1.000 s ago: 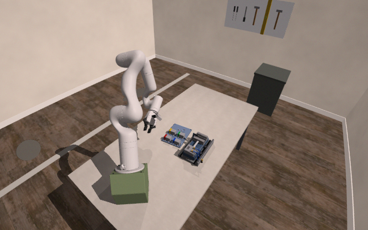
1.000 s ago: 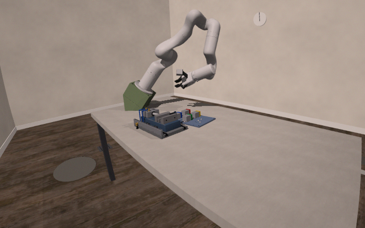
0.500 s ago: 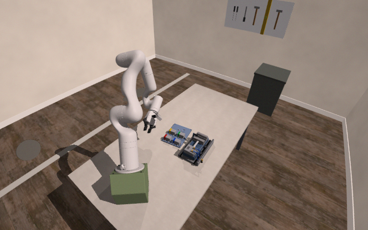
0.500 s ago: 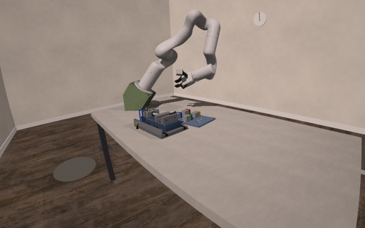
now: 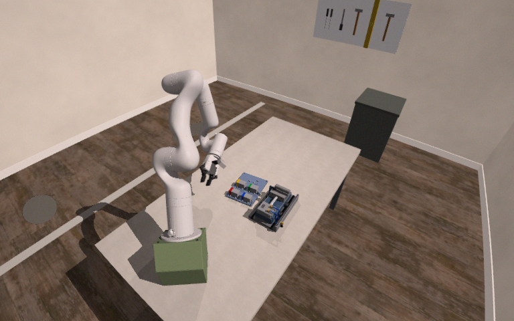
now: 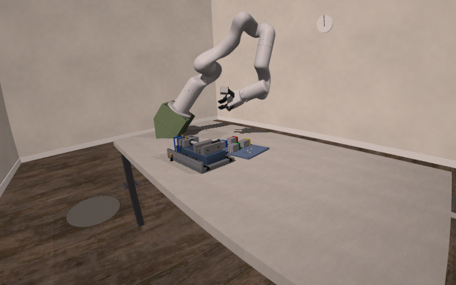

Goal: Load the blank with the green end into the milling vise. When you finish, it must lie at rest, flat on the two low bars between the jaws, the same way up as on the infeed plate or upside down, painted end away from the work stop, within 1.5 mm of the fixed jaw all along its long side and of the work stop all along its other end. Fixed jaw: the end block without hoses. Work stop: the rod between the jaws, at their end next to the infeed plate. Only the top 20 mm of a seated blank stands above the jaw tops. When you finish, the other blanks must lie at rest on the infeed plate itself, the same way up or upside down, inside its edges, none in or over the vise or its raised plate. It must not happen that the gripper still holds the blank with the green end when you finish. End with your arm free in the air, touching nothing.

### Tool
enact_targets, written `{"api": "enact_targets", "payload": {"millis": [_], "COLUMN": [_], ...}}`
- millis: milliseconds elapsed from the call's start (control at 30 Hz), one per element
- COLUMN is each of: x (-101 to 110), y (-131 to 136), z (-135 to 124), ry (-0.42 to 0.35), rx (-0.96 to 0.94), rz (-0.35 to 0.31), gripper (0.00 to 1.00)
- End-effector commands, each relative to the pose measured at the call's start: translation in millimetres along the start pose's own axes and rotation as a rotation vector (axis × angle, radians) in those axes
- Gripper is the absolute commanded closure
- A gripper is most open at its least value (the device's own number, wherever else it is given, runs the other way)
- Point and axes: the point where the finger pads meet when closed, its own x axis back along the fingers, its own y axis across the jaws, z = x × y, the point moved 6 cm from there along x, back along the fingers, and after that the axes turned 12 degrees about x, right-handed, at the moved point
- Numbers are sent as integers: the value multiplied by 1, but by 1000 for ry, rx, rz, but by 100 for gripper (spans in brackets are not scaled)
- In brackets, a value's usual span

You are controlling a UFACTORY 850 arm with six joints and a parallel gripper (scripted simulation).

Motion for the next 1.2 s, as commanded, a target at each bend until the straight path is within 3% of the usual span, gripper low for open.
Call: {"api": "enact_targets", "payload": {"millis": [0, 800, 833, 1167], "x": [0, 0, 0, 0], "y": [0, 0, 0, 0], "z": [0, 0, 0, 0], "ry": [0, 0, 0, 0], "rx": [0, 0, 0, 0], "rz": [1, 1, 1, 1], "gripper": [60, 60, 0, 0]}}
